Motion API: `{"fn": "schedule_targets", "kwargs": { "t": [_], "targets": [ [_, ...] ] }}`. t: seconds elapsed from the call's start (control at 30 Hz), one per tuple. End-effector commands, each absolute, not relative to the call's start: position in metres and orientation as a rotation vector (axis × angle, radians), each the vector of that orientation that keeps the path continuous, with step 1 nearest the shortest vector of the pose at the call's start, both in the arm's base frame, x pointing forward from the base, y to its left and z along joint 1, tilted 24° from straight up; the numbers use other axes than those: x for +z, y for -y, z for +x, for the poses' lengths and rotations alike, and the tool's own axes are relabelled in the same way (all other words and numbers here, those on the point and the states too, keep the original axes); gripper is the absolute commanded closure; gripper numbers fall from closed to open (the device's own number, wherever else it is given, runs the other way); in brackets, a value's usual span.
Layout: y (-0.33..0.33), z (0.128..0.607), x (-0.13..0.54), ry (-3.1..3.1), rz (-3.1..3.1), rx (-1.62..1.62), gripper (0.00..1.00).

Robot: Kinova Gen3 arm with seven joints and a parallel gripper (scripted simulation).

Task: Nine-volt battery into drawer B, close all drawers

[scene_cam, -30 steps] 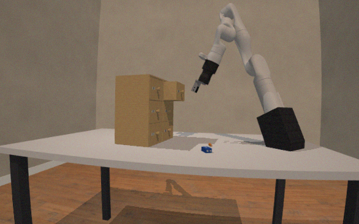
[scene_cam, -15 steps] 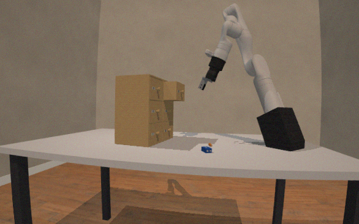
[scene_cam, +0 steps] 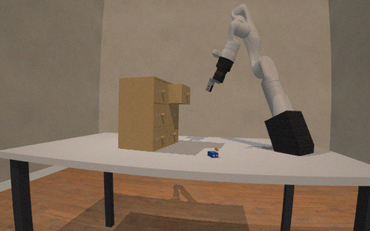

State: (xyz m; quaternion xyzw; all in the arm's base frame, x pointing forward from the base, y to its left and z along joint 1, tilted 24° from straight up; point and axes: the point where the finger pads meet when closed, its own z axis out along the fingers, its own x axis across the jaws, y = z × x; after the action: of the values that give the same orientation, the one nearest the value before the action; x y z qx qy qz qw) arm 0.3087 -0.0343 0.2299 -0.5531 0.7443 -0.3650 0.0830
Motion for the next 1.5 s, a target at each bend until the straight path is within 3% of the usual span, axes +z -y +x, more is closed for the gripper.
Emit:
{"fn": "schedule_targets", "kwargs": {
  "t": [0.0,0.8,1.47],
  "targets": [
    [0.032,0.308,0.235,-2.228,-1.644,-1.079,0.33],
    [-0.017,0.237,0.294,-2.529,-1.777,-0.713,0.33],
    [-0.022,0.230,0.300,-2.558,-1.789,-0.670,0.33]
  ]
}}
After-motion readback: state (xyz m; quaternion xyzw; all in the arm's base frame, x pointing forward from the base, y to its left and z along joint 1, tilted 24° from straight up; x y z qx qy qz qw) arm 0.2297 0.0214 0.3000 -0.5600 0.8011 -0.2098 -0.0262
